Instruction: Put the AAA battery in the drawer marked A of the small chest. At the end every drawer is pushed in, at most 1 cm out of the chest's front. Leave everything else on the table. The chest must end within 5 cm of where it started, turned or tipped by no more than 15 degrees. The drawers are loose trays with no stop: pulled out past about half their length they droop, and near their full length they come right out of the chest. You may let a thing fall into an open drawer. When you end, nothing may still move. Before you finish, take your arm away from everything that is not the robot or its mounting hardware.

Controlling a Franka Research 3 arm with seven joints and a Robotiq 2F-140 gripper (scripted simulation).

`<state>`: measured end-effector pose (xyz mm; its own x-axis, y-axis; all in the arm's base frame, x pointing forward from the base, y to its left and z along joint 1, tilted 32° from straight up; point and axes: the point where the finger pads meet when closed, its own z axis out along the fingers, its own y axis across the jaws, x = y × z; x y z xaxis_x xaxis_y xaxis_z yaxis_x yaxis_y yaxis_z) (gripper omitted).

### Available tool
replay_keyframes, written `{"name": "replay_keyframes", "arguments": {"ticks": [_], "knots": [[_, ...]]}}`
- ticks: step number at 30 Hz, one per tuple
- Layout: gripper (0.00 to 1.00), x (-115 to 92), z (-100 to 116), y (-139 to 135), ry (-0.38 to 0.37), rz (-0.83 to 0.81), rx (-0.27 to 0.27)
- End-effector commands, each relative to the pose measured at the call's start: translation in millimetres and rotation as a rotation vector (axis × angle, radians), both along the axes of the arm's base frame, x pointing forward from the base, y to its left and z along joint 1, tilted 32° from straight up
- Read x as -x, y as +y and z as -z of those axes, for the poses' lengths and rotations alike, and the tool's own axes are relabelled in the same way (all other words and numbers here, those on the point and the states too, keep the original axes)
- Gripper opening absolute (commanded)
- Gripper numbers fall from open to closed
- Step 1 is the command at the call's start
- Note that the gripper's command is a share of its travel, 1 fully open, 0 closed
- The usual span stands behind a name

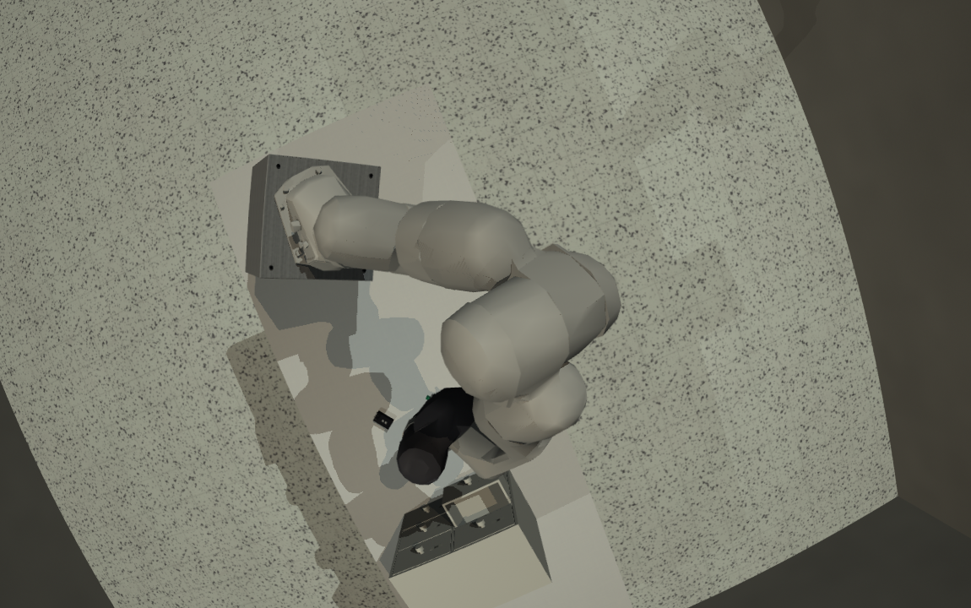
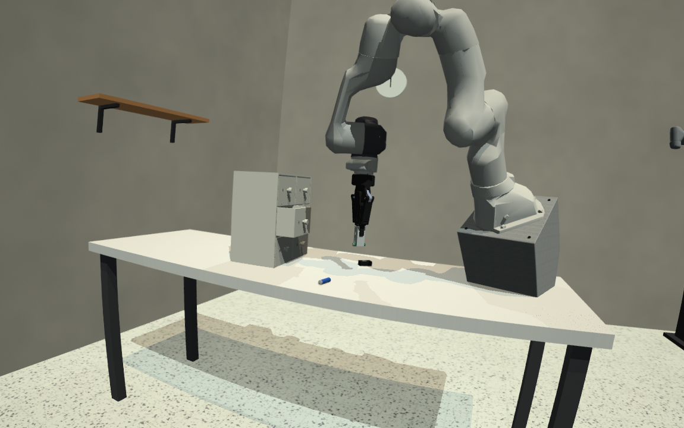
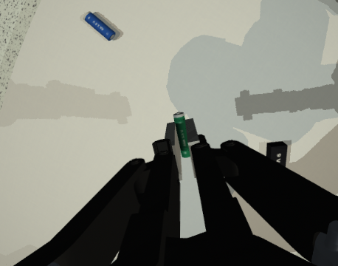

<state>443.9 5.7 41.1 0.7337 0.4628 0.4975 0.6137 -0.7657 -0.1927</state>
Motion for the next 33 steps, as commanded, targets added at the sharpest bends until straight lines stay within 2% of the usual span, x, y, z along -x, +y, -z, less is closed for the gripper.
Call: {"name": "replay_keyframes", "arguments": {"ticks": [1,31,33], "knots": [[0.03,-0.1,0.8,-2.9,-0.016,-0.029,0.014],[0.03,-1.3,0.8,-3.4,-0.037,-0.07,0.027],[0.03,-3.0,0.7,-4.2,-0.064,-0.123,0.045]]}}
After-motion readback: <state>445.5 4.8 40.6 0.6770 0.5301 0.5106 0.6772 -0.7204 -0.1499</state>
